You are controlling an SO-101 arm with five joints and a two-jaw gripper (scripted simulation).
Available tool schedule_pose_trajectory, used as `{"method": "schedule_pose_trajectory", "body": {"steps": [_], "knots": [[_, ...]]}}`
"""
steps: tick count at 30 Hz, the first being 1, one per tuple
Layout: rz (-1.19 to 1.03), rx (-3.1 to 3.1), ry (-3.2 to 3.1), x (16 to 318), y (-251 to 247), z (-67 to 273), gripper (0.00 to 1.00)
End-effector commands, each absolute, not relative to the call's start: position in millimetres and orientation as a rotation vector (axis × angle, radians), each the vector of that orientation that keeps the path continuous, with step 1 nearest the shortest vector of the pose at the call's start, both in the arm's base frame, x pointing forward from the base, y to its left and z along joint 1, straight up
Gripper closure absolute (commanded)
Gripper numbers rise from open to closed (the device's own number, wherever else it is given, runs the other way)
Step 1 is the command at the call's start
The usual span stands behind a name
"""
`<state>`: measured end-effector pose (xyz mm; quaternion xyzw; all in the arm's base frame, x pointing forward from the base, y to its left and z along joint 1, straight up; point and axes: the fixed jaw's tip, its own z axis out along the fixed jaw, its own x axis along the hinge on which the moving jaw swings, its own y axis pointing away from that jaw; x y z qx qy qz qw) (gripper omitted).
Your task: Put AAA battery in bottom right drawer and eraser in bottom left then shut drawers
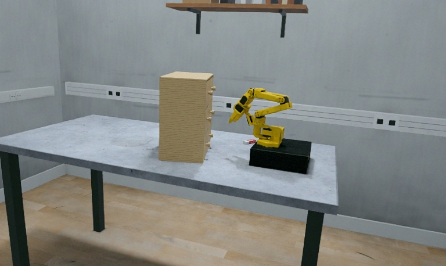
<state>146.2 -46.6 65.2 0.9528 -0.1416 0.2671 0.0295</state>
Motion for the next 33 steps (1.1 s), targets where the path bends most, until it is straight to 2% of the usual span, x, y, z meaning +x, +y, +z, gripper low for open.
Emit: {"method": "schedule_pose_trajectory", "body": {"steps": [1,9,33], "knots": [[0.796,2.953,-0.44,143.1,-44.6,60.9,0.79],[0.796,2.953,-0.44,143.1,-44.6,60.9,0.79],[0.824,2.838,-1.287,139.3,-45.2,58.9,0.79]]}}
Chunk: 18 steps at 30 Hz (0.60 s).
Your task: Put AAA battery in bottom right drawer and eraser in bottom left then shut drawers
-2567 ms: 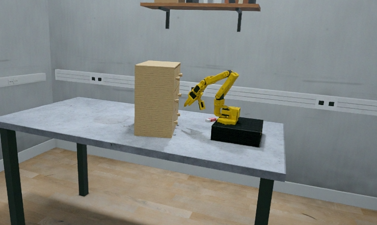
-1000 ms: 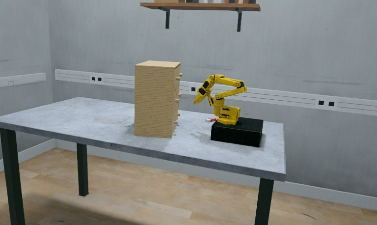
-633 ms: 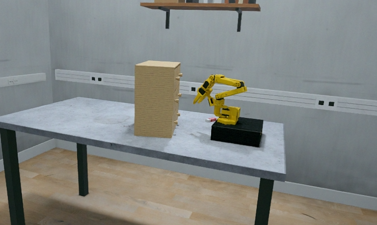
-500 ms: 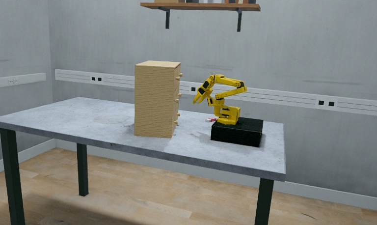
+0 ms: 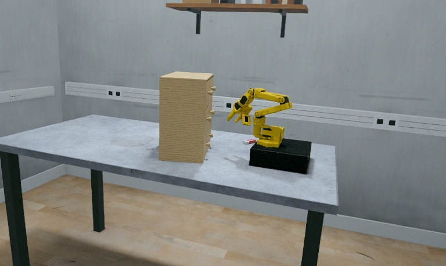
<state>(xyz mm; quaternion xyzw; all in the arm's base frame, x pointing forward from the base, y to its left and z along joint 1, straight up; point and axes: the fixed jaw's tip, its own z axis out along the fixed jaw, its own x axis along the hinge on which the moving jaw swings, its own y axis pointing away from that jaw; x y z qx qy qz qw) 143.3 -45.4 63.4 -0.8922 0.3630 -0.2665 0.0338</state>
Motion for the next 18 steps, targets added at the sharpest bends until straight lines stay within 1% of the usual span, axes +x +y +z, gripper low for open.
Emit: {"method": "schedule_pose_trajectory", "body": {"steps": [1,18], "knots": [[-0.78,-2.674,1.253,139.1,-45.2,58.8,0.79],[-0.724,-2.327,1.689,137.4,-44.6,57.8,0.79]]}}
